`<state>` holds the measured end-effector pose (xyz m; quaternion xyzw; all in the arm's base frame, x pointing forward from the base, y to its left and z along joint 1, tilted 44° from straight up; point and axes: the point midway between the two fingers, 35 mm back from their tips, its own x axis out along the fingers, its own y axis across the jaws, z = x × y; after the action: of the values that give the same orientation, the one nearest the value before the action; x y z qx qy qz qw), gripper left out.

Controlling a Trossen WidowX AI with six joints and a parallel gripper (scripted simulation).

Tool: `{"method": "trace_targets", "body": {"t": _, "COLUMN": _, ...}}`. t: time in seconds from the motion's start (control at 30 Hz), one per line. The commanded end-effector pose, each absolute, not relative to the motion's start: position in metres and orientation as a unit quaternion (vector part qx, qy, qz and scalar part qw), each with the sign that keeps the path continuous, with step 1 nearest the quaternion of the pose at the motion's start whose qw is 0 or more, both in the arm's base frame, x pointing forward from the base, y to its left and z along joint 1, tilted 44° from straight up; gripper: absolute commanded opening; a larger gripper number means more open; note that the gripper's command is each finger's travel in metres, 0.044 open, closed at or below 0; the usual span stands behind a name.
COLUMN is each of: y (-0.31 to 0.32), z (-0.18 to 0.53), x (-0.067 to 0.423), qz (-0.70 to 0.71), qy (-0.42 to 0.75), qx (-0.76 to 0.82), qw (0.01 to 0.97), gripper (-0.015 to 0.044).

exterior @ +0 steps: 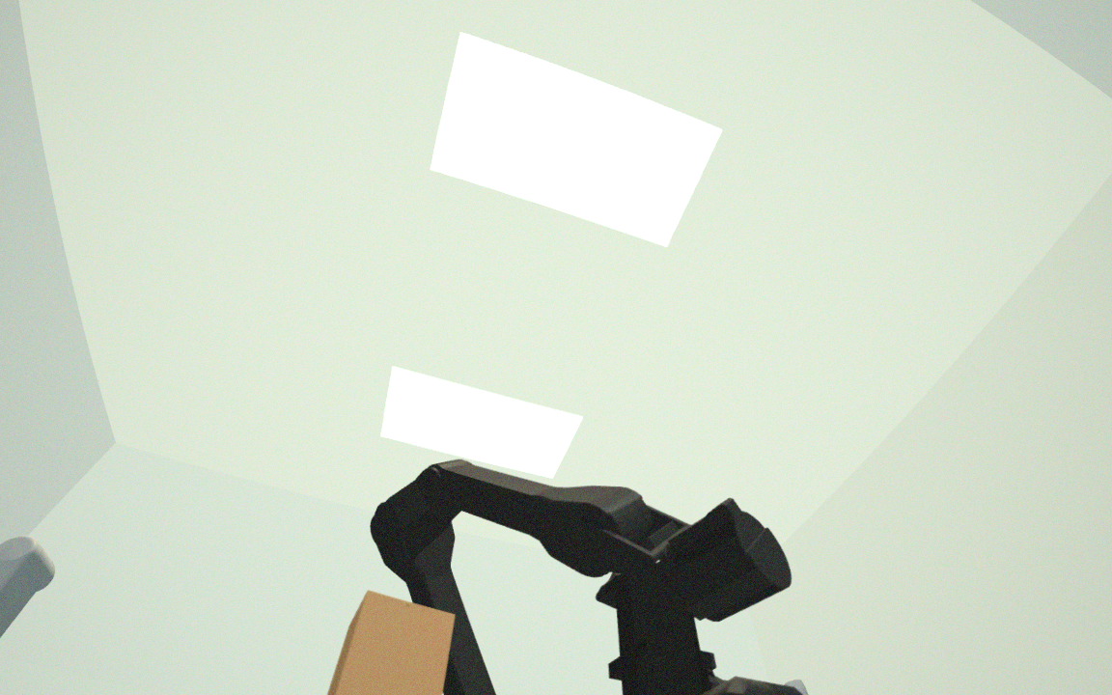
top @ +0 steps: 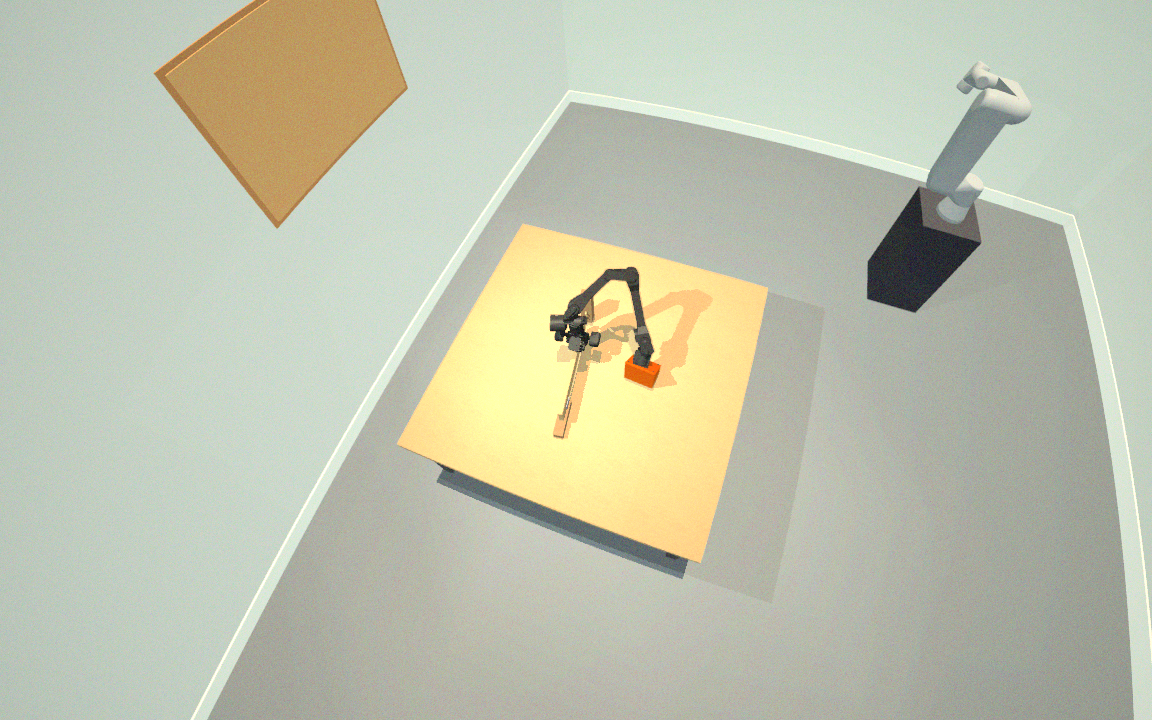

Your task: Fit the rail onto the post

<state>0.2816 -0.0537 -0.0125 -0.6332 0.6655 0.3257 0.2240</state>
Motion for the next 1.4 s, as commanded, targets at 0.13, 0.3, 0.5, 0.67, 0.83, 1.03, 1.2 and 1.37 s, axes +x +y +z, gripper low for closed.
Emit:
{"method": "trace_targets", "body": {"t": 0.13, "y": -0.0525, "z": -0.0139, "x": 0.2817, "qz": 0.329, "qy": 0.663, "qx": -0.633, "qw": 0.228, "gripper": 0.0000}}
{"method": "trace_targets", "body": {"t": 0.3, "y": -0.0519, "z": -0.0132, "x": 0.2815, "qz": 0.329, "qy": 0.663, "qx": -0.633, "qw": 0.228, "gripper": 0.0000}}
{"method": "trace_targets", "body": {"t": 0.5, "y": -0.0519, "z": -0.0132, "x": 0.2812, "qz": 0.329, "qy": 0.663, "qx": -0.633, "qw": 0.228, "gripper": 0.0000}}
{"method": "trace_targets", "body": {"t": 0.67, "y": -0.0524, "z": -0.0137, "x": 0.2809, "qz": 0.329, "qy": 0.663, "qx": -0.633, "qw": 0.228, "gripper": 0.0000}}
{"method": "trace_targets", "body": {"t": 0.83, "y": -0.0528, "z": -0.0140, "x": 0.2807, "qz": 0.329, "qy": 0.663, "qx": -0.633, "qw": 0.228, "gripper": 0.0000}}
{"method": "trace_targets", "body": {"t": 1.03, "y": -0.0530, "z": -0.0137, "x": 0.2807, "qz": 0.329, "qy": 0.663, "qx": -0.633, "qw": 0.228, "gripper": 0.0000}}
{"method": "trace_targets", "body": {"t": 1.2, "y": -0.0541, "z": -0.0128, "x": 0.2808, "qz": 0.329, "qy": 0.663, "qx": -0.633, "qw": 0.228, "gripper": 0.0000}}
{"method": "trace_targets", "body": {"t": 1.37, "y": -0.0551, "z": -0.0116, "x": 0.2809, "qz": 0.329, "qy": 0.663, "qx": -0.633, "qw": 0.228, "gripper": 0.0000}}
